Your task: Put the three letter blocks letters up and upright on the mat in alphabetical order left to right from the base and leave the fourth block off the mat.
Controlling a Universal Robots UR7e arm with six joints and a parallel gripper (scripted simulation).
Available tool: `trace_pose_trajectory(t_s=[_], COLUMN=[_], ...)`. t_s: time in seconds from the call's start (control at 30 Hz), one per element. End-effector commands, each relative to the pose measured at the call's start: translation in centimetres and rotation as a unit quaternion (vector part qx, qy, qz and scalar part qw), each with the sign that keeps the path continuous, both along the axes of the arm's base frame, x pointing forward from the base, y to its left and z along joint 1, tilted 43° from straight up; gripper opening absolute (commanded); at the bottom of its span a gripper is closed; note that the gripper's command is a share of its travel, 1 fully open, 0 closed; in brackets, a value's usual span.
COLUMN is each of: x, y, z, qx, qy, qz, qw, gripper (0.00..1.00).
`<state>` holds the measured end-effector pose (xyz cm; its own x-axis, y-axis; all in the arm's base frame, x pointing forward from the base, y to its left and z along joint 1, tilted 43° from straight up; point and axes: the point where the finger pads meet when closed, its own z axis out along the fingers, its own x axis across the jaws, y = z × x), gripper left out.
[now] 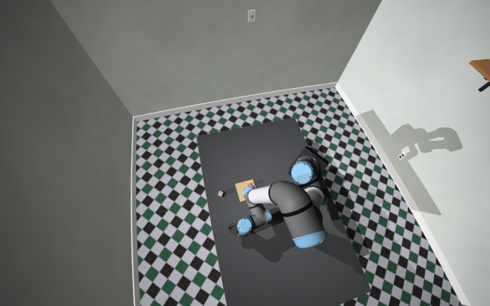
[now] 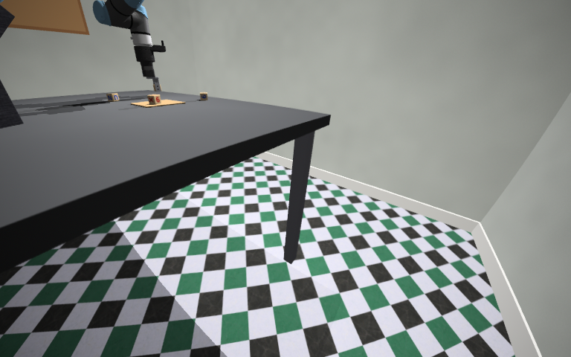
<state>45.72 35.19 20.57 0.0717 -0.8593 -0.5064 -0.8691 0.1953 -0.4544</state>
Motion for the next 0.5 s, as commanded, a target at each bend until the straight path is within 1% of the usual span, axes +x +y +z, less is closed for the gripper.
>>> trace_pose_trajectory(t_s=[0.0, 0.27, 0.47], x=[-0.6, -2.3, -3.2], y=[-0.6, -2.2, -3.0], z=[1.0, 3.4, 4.8], qx=[0.000, 0.000, 0.000], qy=[-0.001, -0.001, -0.001], qz=[0.000, 0.000, 0.000], qw=[1.000, 1.000, 1.000], gripper=[0.57, 0.57, 0.57])
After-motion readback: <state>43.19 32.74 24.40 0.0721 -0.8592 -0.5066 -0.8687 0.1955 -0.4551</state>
